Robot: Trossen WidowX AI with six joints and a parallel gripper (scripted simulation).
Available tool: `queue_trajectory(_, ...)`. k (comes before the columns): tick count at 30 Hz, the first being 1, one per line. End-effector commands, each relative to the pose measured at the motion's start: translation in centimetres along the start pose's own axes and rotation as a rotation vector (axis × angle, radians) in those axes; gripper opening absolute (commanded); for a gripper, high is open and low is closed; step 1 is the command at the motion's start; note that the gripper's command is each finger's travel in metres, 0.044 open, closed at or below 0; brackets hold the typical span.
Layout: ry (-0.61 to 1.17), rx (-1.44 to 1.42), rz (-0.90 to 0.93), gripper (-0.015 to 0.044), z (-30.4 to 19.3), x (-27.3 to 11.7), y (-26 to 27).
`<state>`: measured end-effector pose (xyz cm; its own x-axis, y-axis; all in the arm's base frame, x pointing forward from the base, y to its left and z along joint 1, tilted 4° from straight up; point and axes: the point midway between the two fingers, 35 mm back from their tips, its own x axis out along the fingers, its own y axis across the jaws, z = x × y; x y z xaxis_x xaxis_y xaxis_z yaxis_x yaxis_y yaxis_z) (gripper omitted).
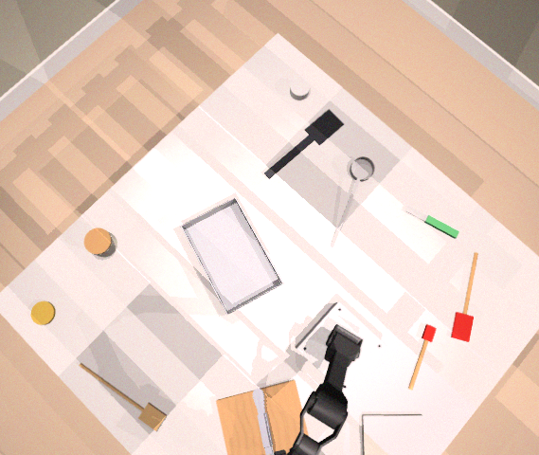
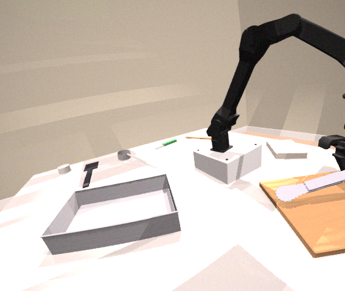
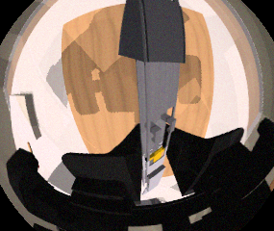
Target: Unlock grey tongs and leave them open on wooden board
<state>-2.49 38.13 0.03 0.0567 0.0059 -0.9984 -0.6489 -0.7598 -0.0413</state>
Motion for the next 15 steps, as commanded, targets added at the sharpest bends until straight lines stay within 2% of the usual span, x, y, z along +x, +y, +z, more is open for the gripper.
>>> queue_trajectory(1, 0.002, -0.004, -0.003, -0.0150, -0.06, 0.19, -0.03)
queue_trajectory(15, 0.000, 0.000, 0.000, 0.0217, -0.01, 0.05, 0.01)
